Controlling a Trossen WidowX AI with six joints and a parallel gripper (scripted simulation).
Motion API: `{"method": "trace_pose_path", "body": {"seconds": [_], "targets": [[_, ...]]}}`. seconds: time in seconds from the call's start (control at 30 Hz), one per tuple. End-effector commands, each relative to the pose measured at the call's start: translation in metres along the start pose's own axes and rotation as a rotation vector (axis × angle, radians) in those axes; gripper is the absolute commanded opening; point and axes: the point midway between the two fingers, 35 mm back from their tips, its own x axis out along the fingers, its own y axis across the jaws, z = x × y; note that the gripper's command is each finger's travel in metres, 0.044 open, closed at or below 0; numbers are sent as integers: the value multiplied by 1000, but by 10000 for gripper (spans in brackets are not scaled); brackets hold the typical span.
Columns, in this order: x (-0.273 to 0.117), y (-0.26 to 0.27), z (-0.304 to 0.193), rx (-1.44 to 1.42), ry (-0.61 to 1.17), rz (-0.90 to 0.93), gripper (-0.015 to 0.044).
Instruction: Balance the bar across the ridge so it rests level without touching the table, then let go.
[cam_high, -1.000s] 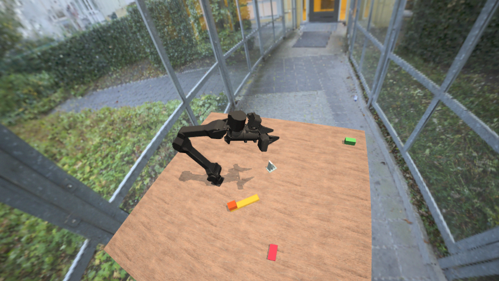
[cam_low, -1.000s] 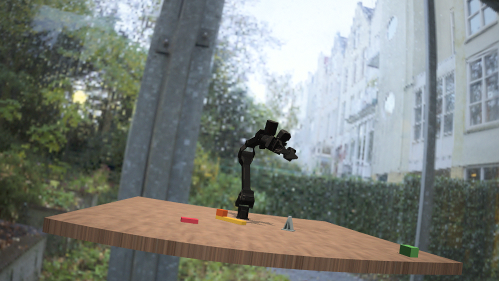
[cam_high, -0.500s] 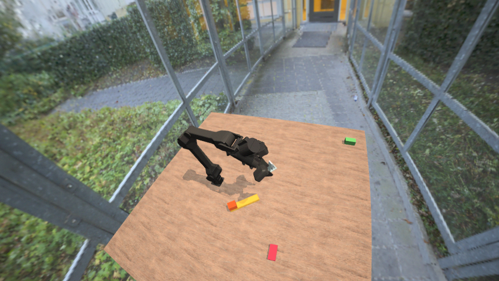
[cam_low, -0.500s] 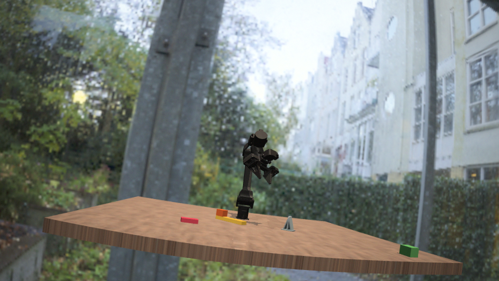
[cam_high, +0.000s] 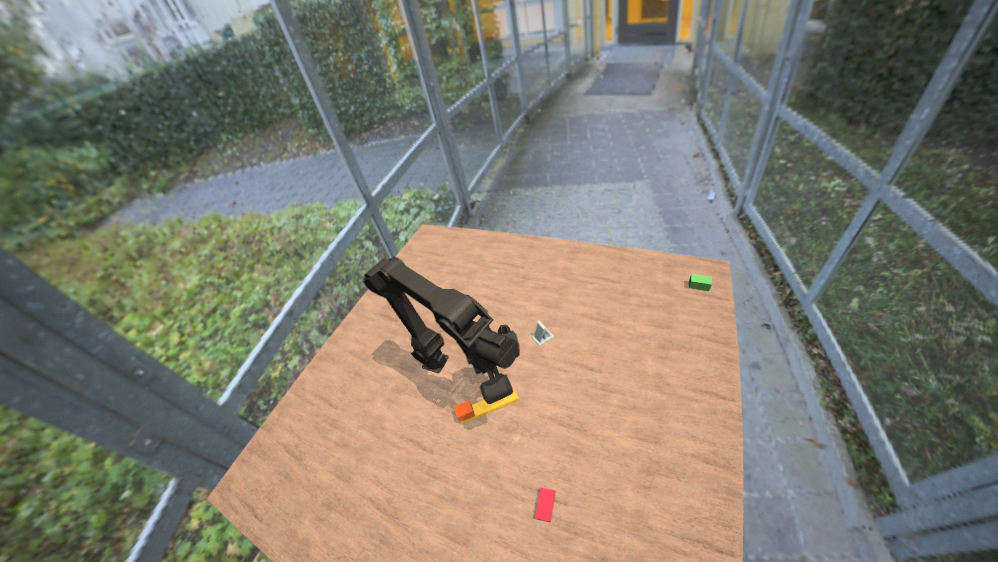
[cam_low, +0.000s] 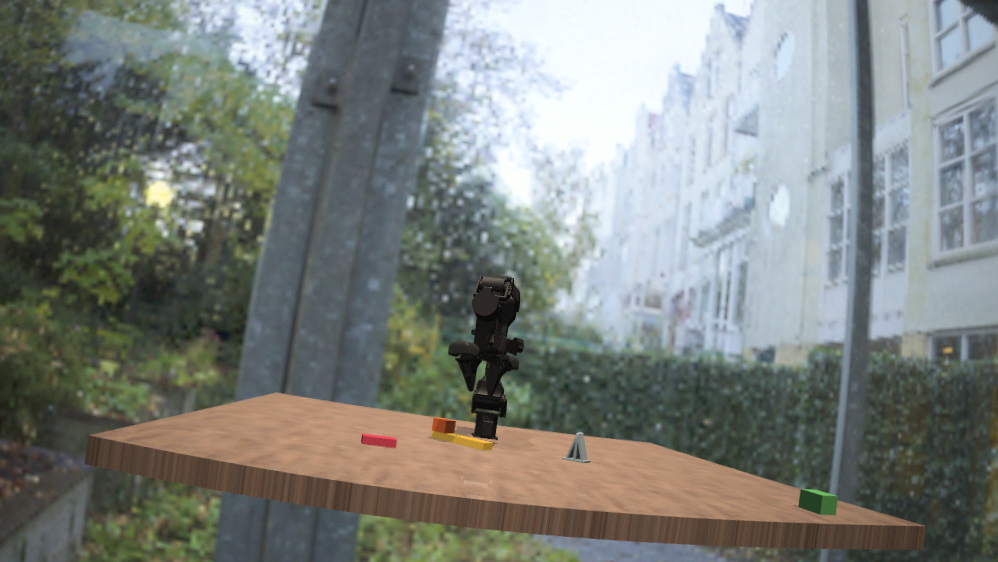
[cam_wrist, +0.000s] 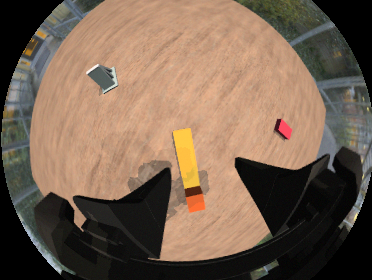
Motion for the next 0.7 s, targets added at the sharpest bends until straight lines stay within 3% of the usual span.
{"method": "trace_pose_path", "body": {"seconds": [0.0, 0.33, 0.67], "targets": [[10, 7, -32, -24, 125, 95, 315], [13, 7, -33, -25, 130, 99, 315], [75, 13, -41, -25, 130, 99, 315]]}}
